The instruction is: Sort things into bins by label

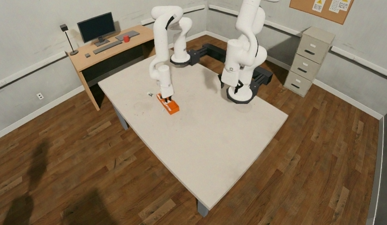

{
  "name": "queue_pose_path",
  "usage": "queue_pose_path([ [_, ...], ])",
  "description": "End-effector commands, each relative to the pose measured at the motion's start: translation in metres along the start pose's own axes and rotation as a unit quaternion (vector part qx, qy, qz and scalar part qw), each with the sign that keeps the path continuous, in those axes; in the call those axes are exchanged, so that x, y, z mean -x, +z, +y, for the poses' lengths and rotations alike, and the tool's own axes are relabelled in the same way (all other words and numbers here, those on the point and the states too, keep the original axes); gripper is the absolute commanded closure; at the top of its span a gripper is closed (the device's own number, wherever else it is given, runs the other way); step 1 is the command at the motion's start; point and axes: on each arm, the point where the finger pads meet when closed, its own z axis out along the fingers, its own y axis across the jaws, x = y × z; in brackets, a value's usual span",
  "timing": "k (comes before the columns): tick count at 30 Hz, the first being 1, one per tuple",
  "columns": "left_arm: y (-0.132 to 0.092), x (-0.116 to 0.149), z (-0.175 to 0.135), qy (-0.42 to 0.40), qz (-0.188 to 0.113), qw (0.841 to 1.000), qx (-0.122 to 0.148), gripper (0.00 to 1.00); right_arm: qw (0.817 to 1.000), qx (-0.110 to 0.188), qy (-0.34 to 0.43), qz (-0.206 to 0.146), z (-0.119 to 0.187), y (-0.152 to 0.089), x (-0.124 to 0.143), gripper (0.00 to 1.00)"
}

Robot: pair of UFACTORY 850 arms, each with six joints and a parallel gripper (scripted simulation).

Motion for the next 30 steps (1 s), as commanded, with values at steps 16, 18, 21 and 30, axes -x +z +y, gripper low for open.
queue_pose_path([
  [16,0.0,0.001,0.0,0.0,-0.001,1.0,0.0,0.0,1.0,-0.001,0.0,-0.001,-0.001,-0.002,0.001,0.68],
  [18,0.0,0.001,0.0,0.0,-0.001,1.0,0.0,0.0,1.0,-0.001,0.0,-0.001,-0.001,-0.005,0.001,0.68],
  [21,0.0,0.001,0.0,0.0,-0.001,1.0,0.0,0.0,1.0,-0.001,0.0,-0.001,-0.001,-0.009,0.001,0.68],
  [30,0.0,0.001,0.0,0.0,-0.001,1.0,0.0,0.0,1.0,-0.001,0.0,-0.001,-0.001,-0.018,0.001,0.68],
])
